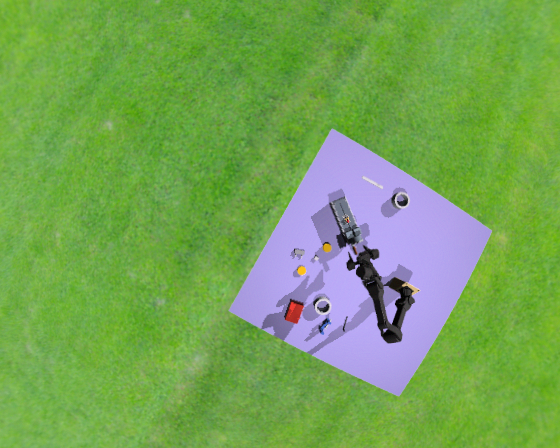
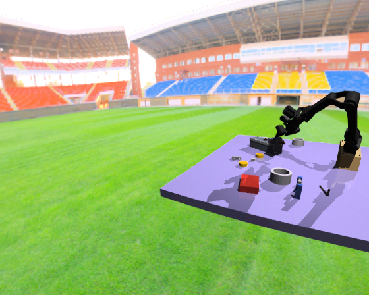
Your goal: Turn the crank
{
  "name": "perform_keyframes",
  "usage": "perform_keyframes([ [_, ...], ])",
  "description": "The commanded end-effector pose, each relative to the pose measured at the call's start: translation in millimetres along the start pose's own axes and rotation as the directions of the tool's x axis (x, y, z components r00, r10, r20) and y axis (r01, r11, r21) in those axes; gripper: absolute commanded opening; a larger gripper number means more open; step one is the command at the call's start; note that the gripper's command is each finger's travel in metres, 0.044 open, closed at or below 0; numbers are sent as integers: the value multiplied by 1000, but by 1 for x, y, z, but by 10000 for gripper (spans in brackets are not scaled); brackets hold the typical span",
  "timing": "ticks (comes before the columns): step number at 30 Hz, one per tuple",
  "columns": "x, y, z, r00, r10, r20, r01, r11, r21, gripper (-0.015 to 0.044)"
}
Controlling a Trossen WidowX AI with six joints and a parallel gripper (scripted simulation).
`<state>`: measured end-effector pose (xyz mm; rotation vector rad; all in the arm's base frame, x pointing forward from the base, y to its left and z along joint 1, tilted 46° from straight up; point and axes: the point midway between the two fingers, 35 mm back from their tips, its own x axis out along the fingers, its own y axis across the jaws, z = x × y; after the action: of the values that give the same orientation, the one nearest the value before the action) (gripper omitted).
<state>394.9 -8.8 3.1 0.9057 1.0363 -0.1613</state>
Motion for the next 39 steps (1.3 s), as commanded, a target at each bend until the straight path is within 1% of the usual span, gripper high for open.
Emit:
perform_keyframes([
  [1,4,-2,-3,1000,-5,7,5,1000,6,440],
  [39,46,-2,-45,1000,-4,6,4,1000,7,440],
])
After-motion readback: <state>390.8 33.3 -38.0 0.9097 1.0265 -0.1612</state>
